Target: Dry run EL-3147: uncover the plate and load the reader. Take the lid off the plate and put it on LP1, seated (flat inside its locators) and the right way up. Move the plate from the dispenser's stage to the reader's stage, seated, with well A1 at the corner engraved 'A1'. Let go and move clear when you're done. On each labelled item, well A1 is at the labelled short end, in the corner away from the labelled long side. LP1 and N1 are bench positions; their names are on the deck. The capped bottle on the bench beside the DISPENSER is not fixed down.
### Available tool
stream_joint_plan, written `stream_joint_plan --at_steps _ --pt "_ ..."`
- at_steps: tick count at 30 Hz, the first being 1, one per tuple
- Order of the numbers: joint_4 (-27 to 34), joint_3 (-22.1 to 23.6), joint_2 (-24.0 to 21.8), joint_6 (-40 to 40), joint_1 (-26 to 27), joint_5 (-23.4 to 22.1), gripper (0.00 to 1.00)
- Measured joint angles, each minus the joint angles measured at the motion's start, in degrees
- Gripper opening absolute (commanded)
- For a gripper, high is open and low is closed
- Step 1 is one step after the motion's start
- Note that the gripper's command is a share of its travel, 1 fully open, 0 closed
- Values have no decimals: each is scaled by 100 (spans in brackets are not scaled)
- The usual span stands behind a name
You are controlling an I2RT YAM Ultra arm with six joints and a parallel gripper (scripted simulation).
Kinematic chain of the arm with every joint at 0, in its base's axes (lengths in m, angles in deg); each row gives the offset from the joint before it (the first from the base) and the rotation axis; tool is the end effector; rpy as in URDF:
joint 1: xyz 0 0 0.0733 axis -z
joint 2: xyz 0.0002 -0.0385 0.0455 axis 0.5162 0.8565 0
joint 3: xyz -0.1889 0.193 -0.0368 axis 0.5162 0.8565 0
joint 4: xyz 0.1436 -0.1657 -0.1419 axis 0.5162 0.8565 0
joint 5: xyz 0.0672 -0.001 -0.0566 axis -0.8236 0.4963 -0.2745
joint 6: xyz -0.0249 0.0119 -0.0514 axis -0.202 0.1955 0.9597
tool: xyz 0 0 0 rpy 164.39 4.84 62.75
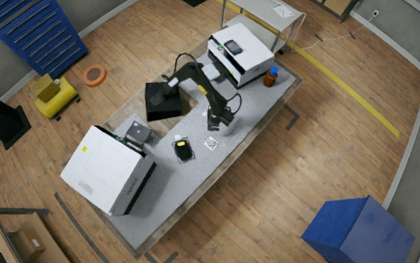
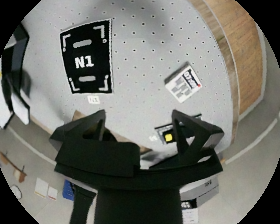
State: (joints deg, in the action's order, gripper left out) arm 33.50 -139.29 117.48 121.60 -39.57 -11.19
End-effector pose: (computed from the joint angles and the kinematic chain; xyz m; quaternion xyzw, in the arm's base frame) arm 0.3575 0.0599 0.2017 -0.3846 0.9200 0.0550 0.0518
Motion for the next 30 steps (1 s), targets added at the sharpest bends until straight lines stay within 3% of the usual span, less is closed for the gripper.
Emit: stream_joint_plan --at_steps 30 --pt "236 -122 -302 1054 -1818 326 100"
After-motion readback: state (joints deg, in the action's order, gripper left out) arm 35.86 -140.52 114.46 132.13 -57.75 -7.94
